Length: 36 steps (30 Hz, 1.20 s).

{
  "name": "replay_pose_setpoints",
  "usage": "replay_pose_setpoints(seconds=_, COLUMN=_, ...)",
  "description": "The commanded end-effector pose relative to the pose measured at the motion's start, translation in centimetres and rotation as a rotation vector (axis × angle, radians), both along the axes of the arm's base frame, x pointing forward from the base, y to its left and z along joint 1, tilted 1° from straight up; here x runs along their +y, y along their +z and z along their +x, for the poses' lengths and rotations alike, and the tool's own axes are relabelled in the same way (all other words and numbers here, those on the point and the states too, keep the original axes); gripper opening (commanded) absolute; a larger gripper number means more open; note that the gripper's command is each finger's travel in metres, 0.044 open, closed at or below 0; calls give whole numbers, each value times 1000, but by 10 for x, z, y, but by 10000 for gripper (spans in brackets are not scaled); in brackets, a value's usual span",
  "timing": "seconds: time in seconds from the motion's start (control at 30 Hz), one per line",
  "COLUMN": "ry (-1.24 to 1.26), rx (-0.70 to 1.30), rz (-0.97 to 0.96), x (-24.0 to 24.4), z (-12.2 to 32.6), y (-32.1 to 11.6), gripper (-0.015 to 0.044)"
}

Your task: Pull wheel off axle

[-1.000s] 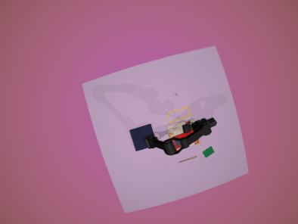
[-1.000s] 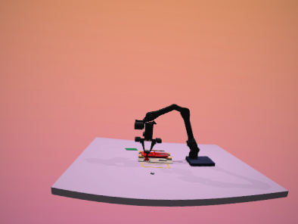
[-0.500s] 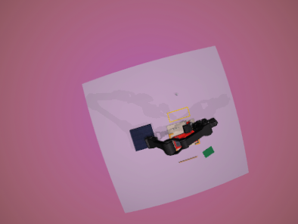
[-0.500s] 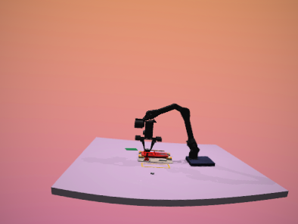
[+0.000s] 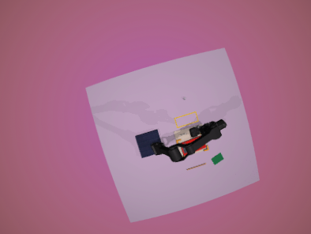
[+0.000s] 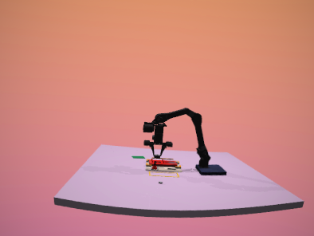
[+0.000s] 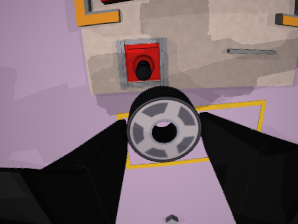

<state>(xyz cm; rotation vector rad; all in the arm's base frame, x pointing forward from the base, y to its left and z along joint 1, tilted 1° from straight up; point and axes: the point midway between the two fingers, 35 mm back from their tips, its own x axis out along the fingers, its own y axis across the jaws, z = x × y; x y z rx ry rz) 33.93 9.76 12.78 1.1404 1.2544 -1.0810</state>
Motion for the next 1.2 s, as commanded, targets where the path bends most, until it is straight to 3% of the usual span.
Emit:
replay_pose_setpoints(seconds=0.0, ry=2, rx=-5, rz=11, x=18, z=-11, y=4, gripper=0)
replay_pose_setpoints(seconds=0.6, ry=0, rx=-4, rz=13, x=72, z=-58, y=5, gripper=0)
replay_pose_setpoints(seconds=1.17, ry=0, rx=-4, rz=13, x=75, z=-53, y=-53, gripper=0)
